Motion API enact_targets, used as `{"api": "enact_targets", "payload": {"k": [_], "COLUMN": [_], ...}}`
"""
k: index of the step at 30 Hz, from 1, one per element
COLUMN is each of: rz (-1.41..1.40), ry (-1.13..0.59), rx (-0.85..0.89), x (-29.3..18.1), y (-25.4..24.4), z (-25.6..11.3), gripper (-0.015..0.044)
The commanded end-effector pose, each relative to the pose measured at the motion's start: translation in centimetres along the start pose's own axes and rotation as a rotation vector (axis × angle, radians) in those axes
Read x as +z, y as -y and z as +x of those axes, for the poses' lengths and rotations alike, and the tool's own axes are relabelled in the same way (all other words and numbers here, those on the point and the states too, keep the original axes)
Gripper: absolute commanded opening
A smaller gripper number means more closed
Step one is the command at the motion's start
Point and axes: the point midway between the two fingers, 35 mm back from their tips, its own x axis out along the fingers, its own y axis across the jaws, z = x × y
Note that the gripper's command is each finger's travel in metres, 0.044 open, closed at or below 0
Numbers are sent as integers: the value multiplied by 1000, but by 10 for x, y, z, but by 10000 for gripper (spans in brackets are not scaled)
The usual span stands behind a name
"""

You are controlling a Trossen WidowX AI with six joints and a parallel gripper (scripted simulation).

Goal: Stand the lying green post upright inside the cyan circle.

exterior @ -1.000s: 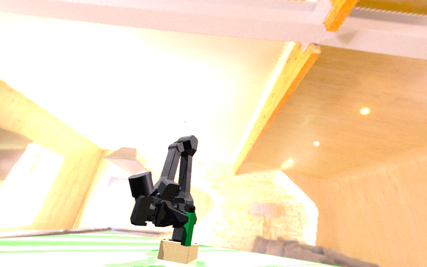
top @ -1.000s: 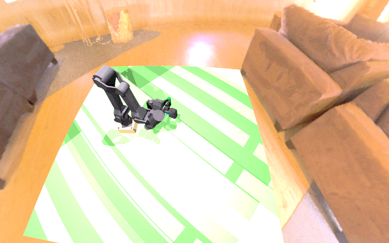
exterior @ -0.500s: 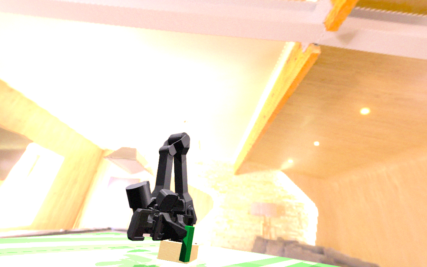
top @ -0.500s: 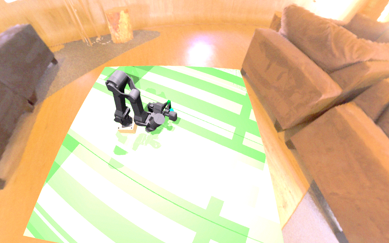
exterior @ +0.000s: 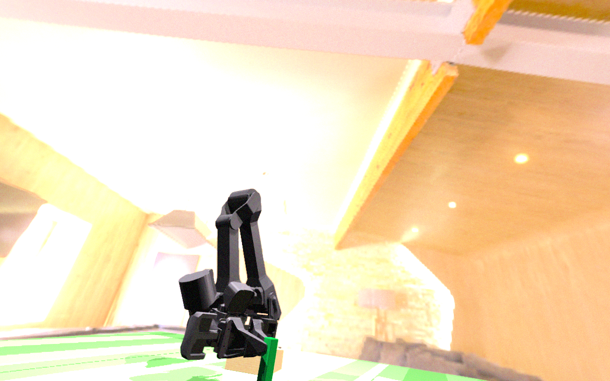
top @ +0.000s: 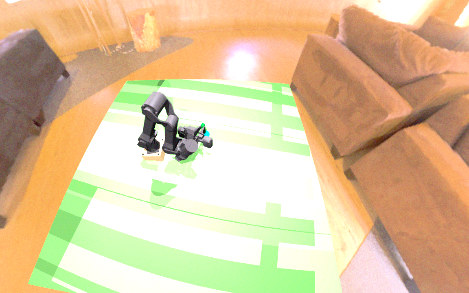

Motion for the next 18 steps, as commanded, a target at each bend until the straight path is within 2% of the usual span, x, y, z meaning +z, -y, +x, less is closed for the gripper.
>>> {"api": "enact_targets", "payload": {"k": [1, 18], "rz": [11, 12], "ry": [-1, -2], "rx": [2, -1], "x": [-7, -20], "y": [-1, -2], "z": [1, 4], "gripper": [23, 23]}}
